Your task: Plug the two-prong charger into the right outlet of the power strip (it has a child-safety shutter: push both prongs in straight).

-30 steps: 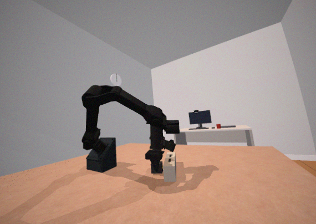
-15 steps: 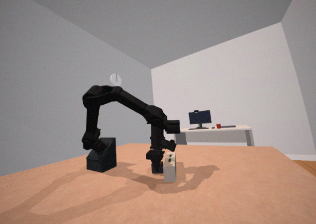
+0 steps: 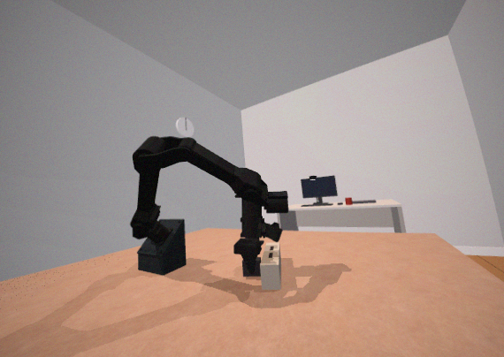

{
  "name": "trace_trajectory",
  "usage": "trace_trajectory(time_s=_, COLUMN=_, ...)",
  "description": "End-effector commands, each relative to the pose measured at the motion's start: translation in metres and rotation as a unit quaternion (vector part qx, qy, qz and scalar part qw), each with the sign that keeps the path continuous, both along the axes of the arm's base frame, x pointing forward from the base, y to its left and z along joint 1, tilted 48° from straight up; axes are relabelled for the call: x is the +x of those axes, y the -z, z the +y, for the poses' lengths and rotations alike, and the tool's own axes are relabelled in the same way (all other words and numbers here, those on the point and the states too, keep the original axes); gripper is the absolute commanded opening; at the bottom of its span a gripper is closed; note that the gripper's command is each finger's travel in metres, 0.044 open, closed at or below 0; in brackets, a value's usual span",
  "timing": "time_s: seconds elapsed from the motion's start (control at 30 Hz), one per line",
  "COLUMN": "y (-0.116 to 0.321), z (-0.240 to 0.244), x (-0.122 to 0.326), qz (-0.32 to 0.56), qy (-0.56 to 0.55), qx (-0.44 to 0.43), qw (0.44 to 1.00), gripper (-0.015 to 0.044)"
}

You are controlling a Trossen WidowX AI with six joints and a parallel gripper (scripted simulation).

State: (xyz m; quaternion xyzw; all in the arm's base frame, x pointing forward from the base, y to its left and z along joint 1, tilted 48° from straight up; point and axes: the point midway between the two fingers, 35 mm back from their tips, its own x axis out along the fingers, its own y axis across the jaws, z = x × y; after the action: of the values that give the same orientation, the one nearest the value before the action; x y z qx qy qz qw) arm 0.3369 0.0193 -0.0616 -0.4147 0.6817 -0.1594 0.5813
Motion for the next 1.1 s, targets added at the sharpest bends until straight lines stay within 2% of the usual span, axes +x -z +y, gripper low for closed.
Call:
trace_trajectory(time_s=0.0, y=-0.001, z=0.001, x=0.003, qz=-0.003, qy=-0.001, qx=0.000, qw=1.000, gripper=0.0000)
trace_trajectory(time_s=1.07, y=0.002, z=0.004, x=0.014, qz=-0.004, qy=-0.001, qx=0.000, qw=1.000, gripper=0.0000)
